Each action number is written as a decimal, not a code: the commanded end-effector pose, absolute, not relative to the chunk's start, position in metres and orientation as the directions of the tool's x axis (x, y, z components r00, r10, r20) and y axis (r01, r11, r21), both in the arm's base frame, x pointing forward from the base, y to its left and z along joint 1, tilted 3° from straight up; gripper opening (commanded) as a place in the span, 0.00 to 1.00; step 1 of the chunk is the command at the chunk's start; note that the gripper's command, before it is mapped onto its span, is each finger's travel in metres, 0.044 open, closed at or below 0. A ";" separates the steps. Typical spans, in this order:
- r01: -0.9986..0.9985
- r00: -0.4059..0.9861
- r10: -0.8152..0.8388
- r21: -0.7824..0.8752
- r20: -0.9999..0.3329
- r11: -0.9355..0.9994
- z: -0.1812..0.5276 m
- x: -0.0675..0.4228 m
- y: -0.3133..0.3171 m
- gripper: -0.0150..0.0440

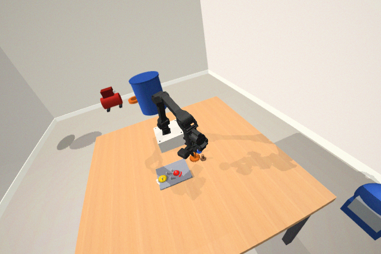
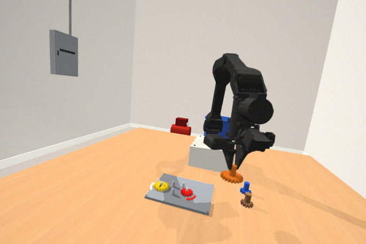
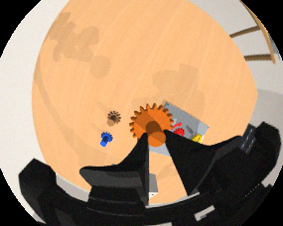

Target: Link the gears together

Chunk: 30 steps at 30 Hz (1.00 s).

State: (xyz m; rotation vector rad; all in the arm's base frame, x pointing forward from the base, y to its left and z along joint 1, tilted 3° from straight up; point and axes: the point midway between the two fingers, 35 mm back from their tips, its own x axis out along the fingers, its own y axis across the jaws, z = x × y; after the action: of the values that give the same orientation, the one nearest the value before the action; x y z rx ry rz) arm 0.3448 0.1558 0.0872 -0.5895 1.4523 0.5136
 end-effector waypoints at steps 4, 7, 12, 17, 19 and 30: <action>-0.637 0.066 -0.030 -0.065 -0.997 0.768 0.112 0.342 0.153 0.25; -0.636 0.065 -0.031 -0.065 -0.997 0.769 0.117 0.341 0.152 0.25; -0.636 0.065 -0.032 -0.066 -0.997 0.769 0.114 0.344 0.146 0.25; -0.636 0.065 -0.033 -0.067 -0.997 0.769 0.108 0.349 0.133 0.25; -0.636 0.065 -0.033 -0.067 -0.997 0.769 0.105 0.351 0.128 0.25; -0.636 0.066 -0.036 -0.069 -0.997 0.769 0.092 0.361 0.099 0.25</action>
State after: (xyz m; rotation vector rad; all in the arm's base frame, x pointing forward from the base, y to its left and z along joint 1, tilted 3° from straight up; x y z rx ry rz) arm 0.3597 0.1062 0.0961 -0.5758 1.4492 0.4894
